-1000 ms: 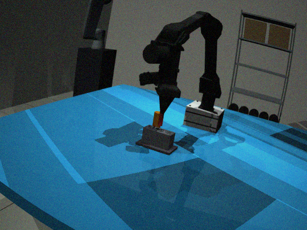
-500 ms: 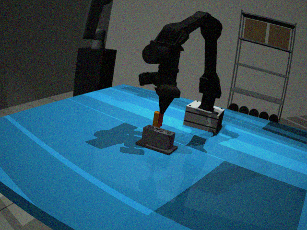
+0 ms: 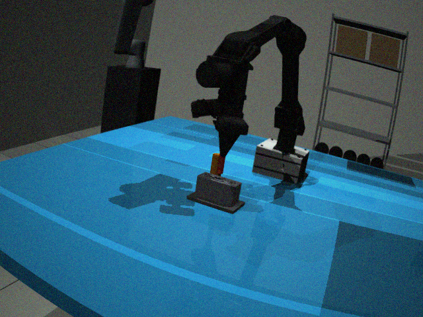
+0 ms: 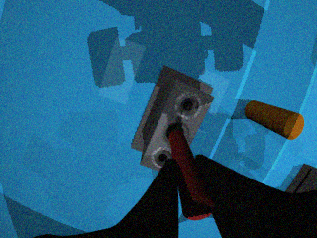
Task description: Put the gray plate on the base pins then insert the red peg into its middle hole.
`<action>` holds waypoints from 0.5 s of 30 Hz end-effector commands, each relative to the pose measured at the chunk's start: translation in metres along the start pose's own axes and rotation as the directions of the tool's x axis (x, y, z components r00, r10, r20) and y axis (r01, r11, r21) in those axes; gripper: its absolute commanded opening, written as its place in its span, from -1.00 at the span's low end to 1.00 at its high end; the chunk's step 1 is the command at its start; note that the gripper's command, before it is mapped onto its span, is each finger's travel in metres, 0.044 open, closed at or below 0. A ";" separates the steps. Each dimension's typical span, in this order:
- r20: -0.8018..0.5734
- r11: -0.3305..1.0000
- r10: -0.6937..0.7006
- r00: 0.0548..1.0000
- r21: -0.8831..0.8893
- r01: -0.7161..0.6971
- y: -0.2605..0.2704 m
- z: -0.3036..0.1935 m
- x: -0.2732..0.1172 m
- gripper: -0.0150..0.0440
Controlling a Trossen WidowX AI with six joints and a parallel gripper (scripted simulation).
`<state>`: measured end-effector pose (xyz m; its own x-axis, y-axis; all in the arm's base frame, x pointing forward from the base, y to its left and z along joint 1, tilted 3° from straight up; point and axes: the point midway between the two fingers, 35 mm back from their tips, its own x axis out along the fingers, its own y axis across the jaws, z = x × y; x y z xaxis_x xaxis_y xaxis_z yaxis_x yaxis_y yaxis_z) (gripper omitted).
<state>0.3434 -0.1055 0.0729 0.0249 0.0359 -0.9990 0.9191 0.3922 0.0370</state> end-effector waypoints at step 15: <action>-0.001 1.000 0.000 1.000 -0.003 0.000 0.000 0.000 0.011 -0.49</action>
<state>0.3463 -0.1059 0.0687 0.0356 0.0325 -0.9988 0.9182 0.3936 0.0455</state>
